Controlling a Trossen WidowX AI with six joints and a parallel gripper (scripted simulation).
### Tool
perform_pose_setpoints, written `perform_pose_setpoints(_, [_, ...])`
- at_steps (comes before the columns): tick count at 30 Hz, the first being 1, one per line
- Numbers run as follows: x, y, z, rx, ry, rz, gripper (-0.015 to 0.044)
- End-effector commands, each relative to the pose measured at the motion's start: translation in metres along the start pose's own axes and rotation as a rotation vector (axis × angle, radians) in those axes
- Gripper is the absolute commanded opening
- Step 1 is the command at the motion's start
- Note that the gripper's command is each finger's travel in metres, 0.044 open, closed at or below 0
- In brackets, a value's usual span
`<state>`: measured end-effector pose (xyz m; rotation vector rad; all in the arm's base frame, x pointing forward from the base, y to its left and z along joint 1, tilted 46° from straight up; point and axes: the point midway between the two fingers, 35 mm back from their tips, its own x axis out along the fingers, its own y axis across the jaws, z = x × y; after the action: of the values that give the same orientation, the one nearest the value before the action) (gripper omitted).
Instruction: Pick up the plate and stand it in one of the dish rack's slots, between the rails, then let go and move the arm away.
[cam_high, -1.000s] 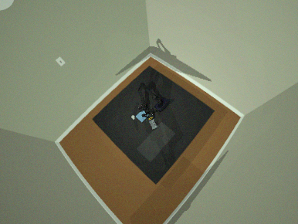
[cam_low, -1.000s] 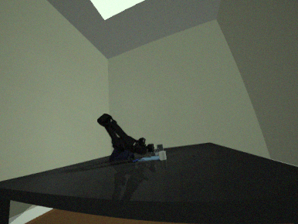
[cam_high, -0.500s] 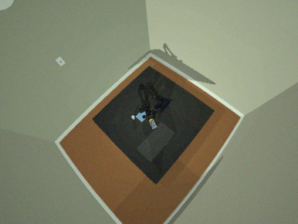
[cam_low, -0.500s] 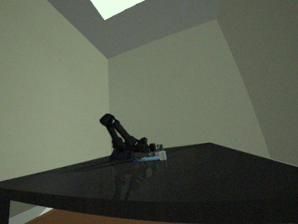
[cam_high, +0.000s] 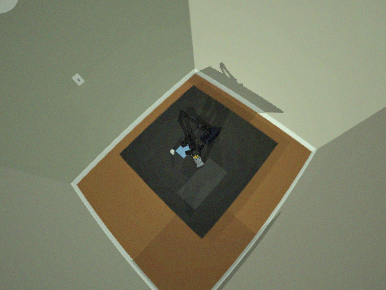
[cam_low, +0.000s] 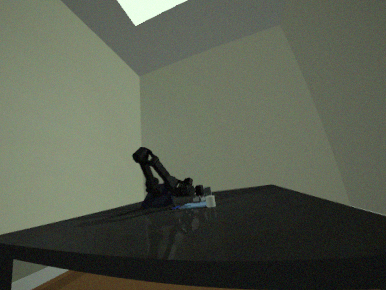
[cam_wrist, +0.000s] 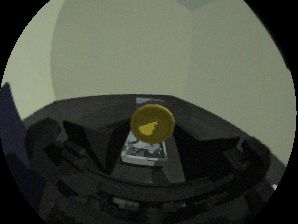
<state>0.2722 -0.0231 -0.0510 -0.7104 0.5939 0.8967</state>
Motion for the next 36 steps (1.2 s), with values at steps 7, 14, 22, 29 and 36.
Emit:
perform_pose_setpoints(7, [0.006,0.007,-0.017,0.001,0.0,0.004,0.0])
perform_pose_setpoints(14, [0.005,0.008,-0.014,0.011,0.007,0.009,0.0])
perform_pose_setpoints(22, [0.005,0.008,-0.014,0.009,0.007,0.009,0.0026])
perform_pose_setpoints(29, [0.005,0.008,-0.014,0.007,0.006,0.009,0.021])
perform_pose_setpoints(36, [0.005,0.008,-0.014,0.007,0.006,0.009,0.0394])
